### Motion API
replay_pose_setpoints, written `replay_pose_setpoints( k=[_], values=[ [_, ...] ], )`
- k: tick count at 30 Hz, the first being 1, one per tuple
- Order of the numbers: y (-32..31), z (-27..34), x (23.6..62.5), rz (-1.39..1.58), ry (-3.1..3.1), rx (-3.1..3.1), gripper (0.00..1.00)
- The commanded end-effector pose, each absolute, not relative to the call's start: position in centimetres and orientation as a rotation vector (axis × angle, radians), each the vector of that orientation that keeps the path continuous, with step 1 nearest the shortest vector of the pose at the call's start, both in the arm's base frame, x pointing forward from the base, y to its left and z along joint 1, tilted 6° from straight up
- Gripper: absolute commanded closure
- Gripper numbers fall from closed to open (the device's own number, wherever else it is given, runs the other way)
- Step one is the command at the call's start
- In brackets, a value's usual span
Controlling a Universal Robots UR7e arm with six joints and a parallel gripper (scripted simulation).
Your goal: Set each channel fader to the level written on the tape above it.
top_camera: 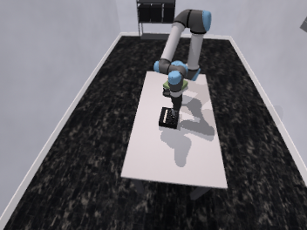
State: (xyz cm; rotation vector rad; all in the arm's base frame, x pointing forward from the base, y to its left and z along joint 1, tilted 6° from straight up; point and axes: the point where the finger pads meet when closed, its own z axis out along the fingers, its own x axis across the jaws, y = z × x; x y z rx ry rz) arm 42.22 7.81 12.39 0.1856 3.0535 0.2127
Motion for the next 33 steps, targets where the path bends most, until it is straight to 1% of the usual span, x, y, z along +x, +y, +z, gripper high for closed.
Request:
replay_pose_setpoints(
  k=[1,7,9,11,23,33],
  values=[
    [7.2,13.2,42.1,0.186,3.037,0.420,0.00],
    [6.4,14.3,41.7,0.149,2.970,0.787,0.00],
    [6.4,14.3,41.7,0.149,2.970,0.787,0.00],
    [6.1,14.7,41.6,0.136,2.932,0.918,0.00],
    [4.9,17.3,41.1,0.069,2.600,1.610,0.00],
    [4.5,18.3,41.0,0.048,2.409,1.862,0.00]
  ],
)
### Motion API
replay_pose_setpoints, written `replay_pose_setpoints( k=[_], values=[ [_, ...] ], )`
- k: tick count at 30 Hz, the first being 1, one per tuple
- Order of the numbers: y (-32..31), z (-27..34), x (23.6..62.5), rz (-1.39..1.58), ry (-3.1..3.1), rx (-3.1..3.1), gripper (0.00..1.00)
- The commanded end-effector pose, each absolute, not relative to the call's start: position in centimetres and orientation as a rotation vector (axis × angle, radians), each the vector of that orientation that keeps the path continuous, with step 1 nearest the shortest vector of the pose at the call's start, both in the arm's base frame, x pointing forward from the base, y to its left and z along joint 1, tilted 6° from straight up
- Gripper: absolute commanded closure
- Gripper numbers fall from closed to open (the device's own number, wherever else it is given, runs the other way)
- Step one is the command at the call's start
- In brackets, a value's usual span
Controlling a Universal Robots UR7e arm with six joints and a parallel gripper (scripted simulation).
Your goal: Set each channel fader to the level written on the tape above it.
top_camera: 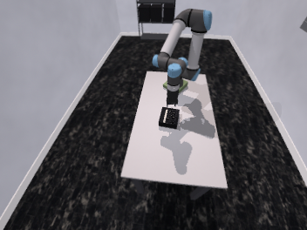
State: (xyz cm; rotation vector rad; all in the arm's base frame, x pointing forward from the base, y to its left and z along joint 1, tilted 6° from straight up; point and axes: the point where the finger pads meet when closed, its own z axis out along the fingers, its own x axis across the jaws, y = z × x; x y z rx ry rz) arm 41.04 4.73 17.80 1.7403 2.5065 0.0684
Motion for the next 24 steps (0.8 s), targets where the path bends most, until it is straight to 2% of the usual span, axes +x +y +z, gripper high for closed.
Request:
replay_pose_setpoints(
  k=[1,24],
  values=[
    [4.52,18.41,40.99,0.047,2.394,1.880,0.00],
    [4.43,18.68,40.98,0.043,2.341,1.939,0.00]
  ],
)
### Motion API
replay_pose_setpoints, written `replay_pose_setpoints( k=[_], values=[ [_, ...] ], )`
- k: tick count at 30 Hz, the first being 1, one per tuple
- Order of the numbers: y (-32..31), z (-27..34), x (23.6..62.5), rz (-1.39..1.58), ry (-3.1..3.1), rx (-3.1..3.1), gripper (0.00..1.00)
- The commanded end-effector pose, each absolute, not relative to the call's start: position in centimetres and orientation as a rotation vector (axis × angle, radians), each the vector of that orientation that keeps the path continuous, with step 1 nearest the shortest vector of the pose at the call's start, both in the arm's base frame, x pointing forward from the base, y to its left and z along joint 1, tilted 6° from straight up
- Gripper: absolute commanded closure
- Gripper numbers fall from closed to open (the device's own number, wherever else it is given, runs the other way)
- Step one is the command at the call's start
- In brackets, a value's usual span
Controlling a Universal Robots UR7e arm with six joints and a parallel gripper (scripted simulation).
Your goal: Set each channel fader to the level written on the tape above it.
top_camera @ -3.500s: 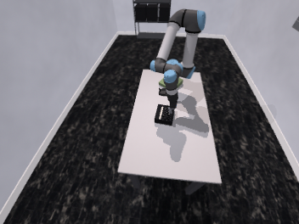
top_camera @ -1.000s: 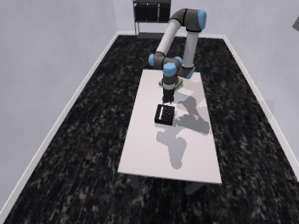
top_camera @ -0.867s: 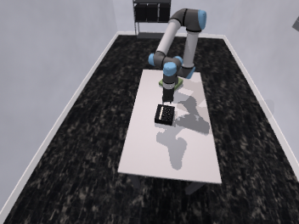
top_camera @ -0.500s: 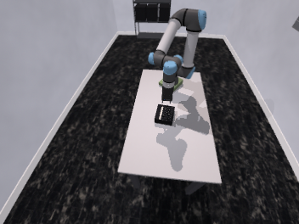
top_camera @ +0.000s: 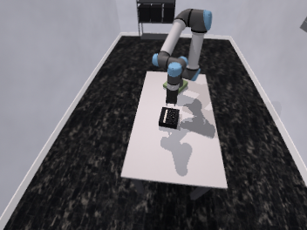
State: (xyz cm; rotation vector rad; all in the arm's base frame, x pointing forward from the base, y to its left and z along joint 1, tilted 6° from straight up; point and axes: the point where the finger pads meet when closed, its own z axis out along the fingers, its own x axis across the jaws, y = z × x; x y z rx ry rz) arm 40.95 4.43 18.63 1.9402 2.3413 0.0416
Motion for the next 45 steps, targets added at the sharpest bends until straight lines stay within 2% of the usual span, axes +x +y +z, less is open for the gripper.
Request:
replay_pose_setpoints(
  k=[1,20,33,45],
  values=[
    [4.4,18.7,41.0,0.043,2.342,1.937,0.00],
    [5.8,17.1,41.0,0.072,2.609,1.592,0.00],
    [9.1,14.0,41.0,0.152,2.975,0.755,0.00],
    [11.7,12.1,41.0,0.209,3.055,0.160,0.00]
  ],
)
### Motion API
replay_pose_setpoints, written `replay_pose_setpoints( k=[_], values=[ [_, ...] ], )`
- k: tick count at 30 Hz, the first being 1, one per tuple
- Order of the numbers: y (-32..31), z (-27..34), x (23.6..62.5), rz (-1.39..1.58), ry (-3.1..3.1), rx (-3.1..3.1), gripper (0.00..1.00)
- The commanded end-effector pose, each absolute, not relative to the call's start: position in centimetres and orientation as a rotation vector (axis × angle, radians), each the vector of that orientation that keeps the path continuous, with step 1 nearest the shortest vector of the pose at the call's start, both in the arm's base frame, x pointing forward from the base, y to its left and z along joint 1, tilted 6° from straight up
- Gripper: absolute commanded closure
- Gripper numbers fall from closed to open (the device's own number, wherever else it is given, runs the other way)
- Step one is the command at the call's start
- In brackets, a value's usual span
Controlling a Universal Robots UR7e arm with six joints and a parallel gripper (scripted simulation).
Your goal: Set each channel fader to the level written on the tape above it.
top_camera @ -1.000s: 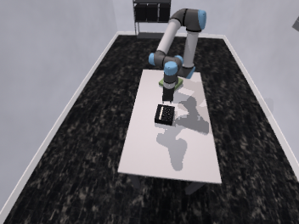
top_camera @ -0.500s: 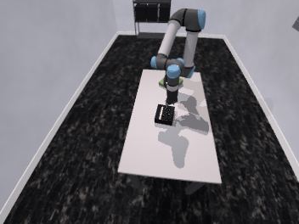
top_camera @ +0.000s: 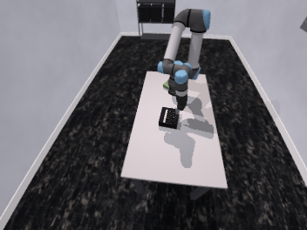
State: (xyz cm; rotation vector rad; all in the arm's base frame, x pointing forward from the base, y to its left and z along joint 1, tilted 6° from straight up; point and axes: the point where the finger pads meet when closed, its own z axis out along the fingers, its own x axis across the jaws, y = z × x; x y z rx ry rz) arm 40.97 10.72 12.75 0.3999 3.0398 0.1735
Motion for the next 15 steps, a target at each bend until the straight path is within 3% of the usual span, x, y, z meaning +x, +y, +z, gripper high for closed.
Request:
replay_pose_setpoints(
  k=[1,15],
  values=[
    [11.85,11.93,41.01,0.213,3.055,0.120,0.00],
    [12.76,11.33,40.96,0.231,3.050,-0.076,0.00]
  ],
)
